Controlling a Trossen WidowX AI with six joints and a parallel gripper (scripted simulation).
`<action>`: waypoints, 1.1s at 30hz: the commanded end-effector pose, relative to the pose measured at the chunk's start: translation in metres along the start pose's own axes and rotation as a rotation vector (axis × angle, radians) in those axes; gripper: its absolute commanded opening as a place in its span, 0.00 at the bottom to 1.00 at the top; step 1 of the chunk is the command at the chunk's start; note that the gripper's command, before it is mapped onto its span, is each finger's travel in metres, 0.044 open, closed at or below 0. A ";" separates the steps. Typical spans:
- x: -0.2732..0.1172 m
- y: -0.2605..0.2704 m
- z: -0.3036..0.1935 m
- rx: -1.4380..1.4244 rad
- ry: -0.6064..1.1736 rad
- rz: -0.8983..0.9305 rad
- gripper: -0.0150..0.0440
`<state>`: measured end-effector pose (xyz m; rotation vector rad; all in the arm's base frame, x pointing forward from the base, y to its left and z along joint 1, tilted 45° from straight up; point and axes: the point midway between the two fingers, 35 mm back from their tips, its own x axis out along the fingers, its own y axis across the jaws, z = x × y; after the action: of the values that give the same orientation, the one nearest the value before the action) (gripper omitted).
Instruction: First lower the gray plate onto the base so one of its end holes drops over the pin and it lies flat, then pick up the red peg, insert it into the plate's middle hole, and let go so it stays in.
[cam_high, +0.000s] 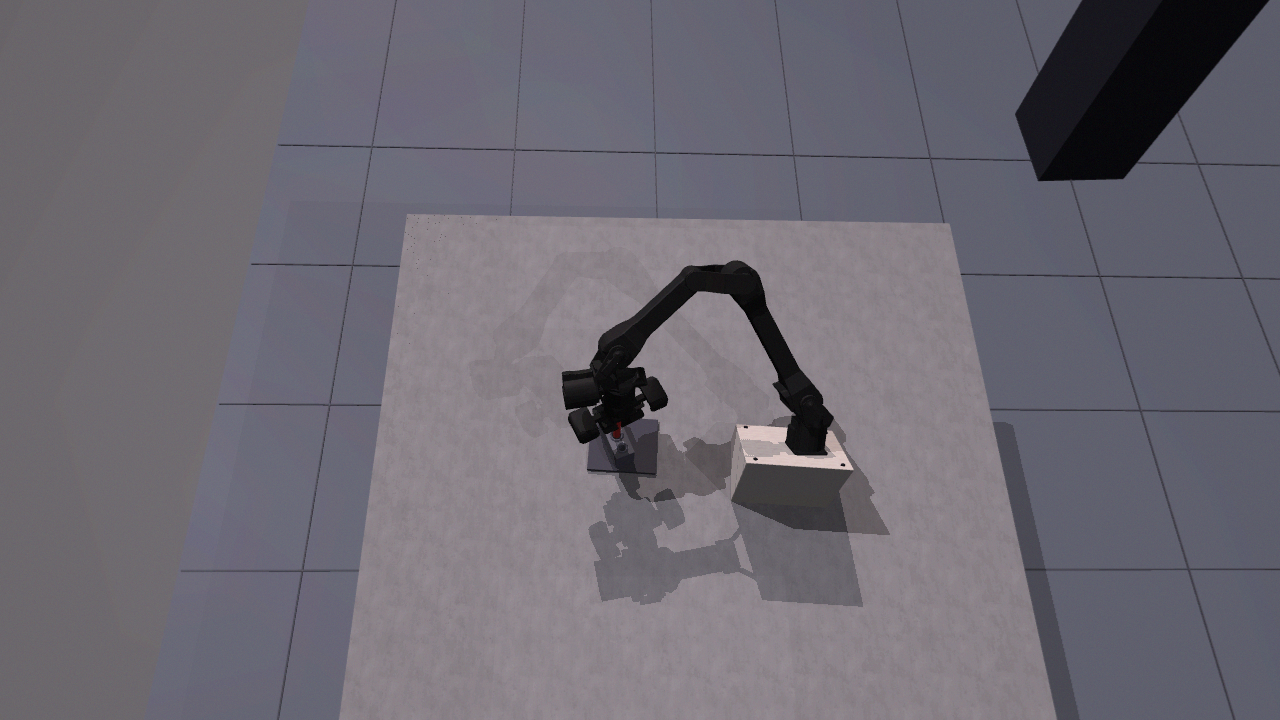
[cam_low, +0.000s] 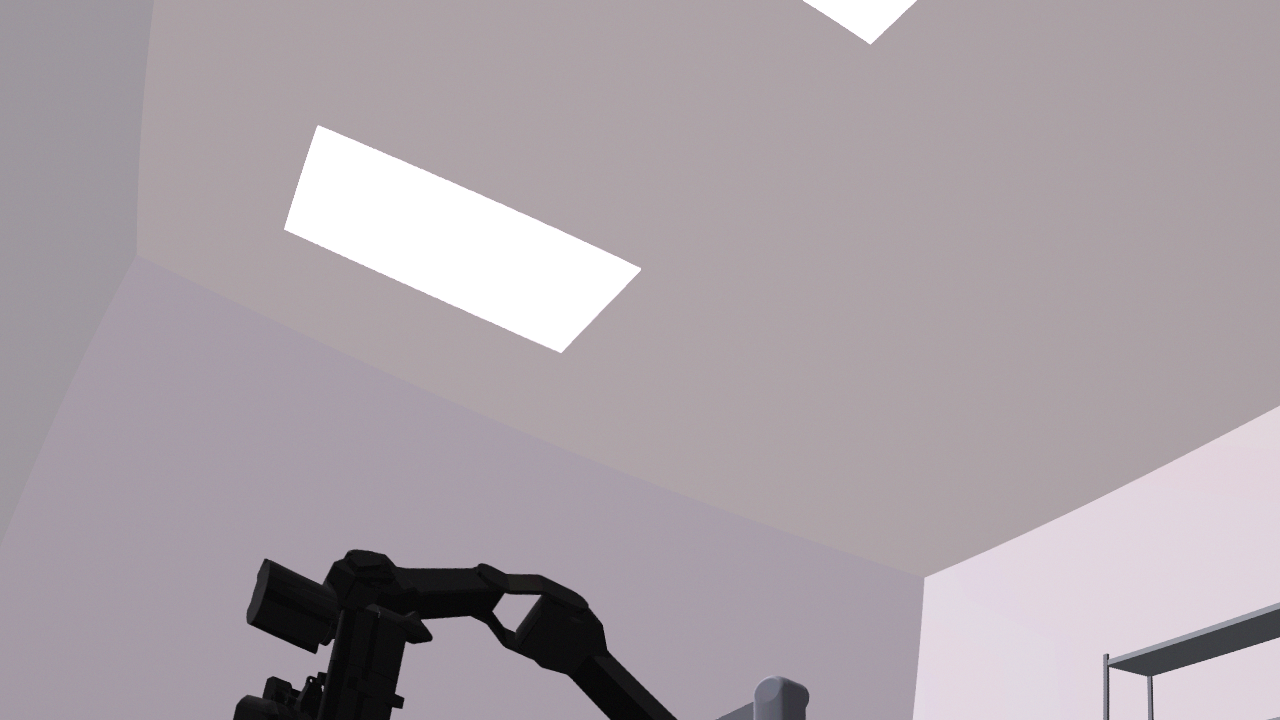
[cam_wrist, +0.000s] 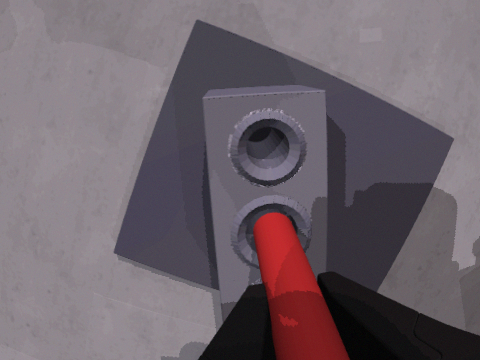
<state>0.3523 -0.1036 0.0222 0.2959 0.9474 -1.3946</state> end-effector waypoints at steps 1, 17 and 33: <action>0.001 0.001 0.000 0.002 0.000 0.001 0.25; 0.001 0.001 0.000 0.005 0.000 0.000 0.34; 0.000 0.001 0.000 0.001 -0.001 0.000 0.51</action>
<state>0.3531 -0.1045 0.0212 0.2993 0.9448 -1.3960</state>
